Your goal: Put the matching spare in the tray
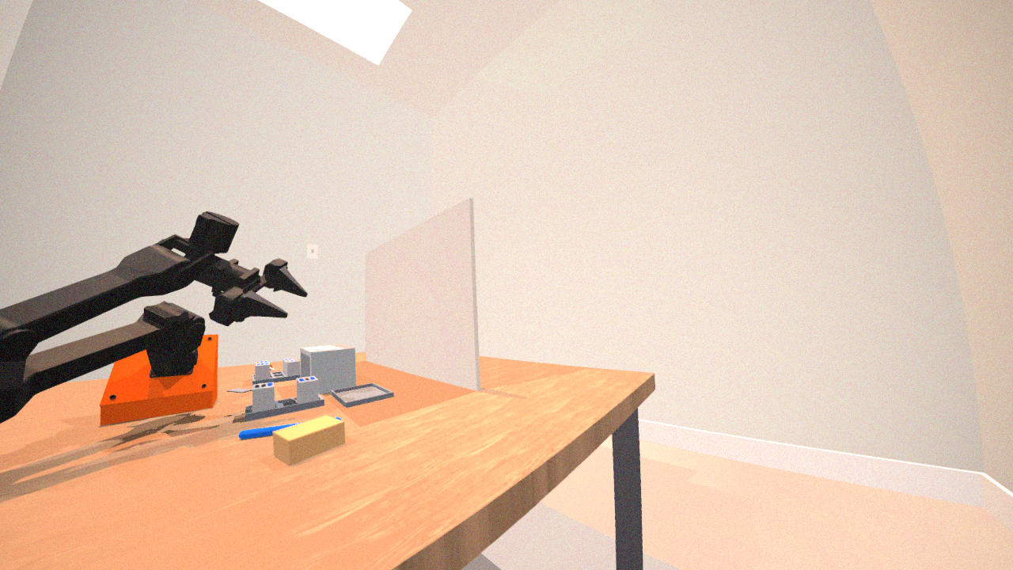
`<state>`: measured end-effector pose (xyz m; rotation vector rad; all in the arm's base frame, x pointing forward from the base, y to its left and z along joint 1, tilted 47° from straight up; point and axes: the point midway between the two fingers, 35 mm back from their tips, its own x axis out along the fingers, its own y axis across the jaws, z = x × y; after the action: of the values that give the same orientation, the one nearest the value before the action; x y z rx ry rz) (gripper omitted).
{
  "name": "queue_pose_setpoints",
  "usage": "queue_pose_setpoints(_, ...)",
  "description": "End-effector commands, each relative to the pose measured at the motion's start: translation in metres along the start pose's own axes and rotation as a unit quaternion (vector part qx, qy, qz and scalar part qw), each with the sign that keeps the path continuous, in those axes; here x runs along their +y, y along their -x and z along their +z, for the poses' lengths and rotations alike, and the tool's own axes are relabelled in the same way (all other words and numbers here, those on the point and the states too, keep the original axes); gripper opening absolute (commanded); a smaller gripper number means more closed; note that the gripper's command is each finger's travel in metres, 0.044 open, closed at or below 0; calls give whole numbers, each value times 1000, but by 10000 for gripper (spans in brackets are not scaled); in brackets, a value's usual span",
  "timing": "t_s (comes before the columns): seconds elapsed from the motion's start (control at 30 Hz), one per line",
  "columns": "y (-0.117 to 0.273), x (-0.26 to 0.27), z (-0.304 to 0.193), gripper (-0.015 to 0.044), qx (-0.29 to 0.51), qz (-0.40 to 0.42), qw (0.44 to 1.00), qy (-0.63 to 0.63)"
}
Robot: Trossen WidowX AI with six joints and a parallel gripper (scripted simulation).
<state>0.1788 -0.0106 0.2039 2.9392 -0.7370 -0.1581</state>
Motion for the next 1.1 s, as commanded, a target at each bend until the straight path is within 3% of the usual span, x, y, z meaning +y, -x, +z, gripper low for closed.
queue_pose_setpoints(0.0,0,0,0,426,0,0,1000,0)
queue_pose_setpoints(0.27,-1,-4,-4,440,-4,-2,1000,-12)
queue_pose_setpoints(0.57,-8,-30,-28,440,-41,-6,991,-127)
queue_pose_setpoints(0.83,-27,-75,-51,440,-116,47,931,-343)
queue_pose_setpoints(1.07,-49,-107,-45,440,-162,127,864,-460)
